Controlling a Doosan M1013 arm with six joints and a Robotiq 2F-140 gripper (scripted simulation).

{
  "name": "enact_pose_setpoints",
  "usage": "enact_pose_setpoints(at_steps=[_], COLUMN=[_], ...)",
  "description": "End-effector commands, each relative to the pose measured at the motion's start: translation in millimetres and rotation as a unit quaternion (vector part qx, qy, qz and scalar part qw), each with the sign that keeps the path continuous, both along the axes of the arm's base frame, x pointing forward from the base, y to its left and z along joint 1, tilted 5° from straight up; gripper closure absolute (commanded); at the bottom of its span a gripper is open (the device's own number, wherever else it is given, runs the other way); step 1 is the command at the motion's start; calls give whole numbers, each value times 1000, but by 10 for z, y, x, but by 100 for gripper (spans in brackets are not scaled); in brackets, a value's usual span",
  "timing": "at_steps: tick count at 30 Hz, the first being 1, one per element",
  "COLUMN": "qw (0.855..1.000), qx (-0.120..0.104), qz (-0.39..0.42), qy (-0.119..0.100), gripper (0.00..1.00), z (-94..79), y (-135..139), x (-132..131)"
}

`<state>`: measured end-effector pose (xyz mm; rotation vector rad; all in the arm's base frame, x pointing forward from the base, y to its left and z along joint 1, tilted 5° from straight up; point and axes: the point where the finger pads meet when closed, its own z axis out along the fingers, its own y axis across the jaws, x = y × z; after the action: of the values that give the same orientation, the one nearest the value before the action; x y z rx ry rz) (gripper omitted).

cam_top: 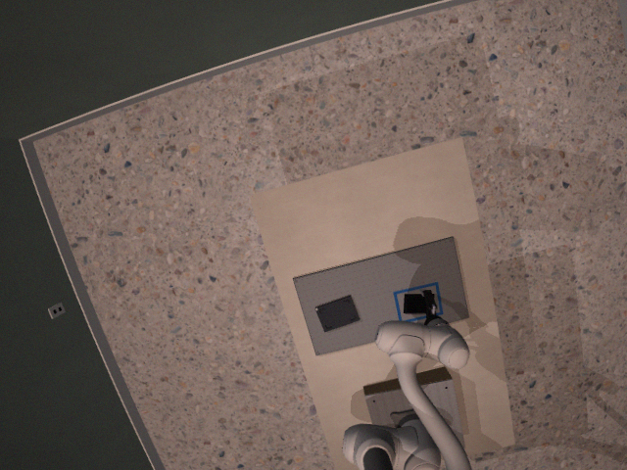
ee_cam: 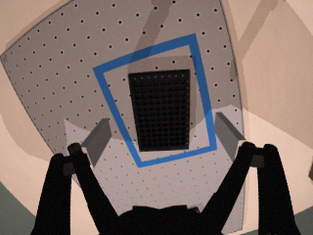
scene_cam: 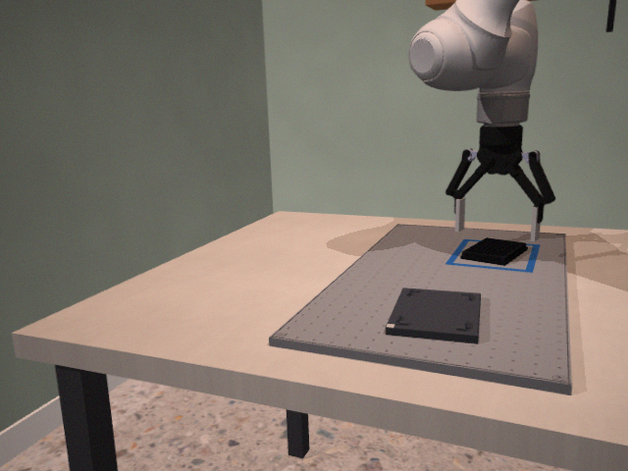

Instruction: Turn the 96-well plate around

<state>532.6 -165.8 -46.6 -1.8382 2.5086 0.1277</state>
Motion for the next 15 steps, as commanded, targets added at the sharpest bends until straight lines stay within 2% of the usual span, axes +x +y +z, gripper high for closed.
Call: enact_pose_setpoints(at_steps=[1, 15], qw=[1000, 1000], qx=[0, 0], qz=[0, 0], qy=[0, 0], gripper=[0, 0], z=[-56, -214], y=[5, 18], x=[-1, -5])
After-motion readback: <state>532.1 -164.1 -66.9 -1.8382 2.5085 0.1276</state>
